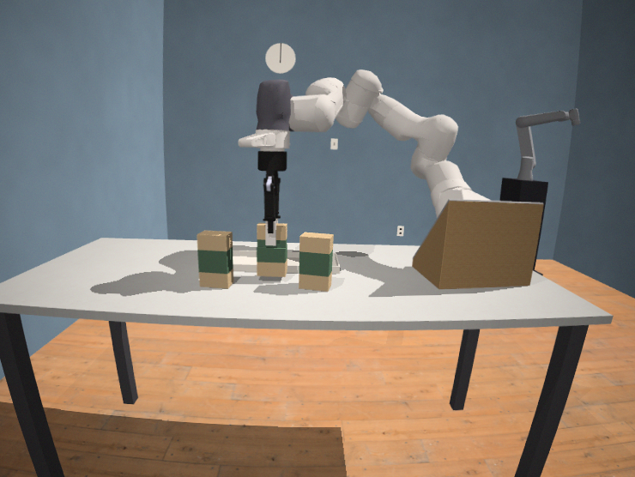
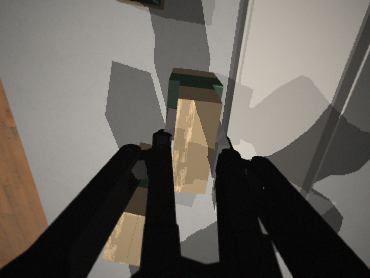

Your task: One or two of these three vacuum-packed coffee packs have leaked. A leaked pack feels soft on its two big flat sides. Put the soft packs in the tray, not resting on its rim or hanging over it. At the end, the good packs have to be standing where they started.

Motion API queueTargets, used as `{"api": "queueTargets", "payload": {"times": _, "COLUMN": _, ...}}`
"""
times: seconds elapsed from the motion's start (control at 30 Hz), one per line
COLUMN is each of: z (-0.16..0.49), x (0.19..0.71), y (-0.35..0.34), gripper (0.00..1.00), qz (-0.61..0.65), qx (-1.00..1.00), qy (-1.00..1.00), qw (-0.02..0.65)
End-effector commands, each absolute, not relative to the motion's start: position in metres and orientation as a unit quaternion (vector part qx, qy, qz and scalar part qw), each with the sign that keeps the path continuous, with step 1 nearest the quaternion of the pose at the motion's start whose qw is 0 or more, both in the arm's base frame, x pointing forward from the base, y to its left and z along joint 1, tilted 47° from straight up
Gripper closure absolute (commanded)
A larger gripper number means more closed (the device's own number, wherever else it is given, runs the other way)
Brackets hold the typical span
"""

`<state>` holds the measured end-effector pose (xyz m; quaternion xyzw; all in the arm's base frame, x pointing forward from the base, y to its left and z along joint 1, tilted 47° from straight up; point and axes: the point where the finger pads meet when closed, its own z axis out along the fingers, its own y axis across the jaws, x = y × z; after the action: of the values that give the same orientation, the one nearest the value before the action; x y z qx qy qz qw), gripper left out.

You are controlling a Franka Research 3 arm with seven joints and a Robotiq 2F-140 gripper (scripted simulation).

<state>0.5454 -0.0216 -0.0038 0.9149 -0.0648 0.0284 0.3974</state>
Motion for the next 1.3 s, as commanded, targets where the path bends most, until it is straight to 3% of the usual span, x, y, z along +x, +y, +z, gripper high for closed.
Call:
{"api": "queueTargets", "payload": {"times": 0.0, "z": 0.008, "x": 0.547, "y": -0.009, "gripper": 0.75, "qz": 0.029, "qx": 0.915, "qy": -0.063, "qw": 0.397}}
{"api": "queueTargets", "payload": {"times": 1.27, "z": 0.021, "x": 0.547, "y": 0.006, "gripper": 0.75, "qz": 0.029, "qx": 0.915, "qy": -0.063, "qw": 0.397}}
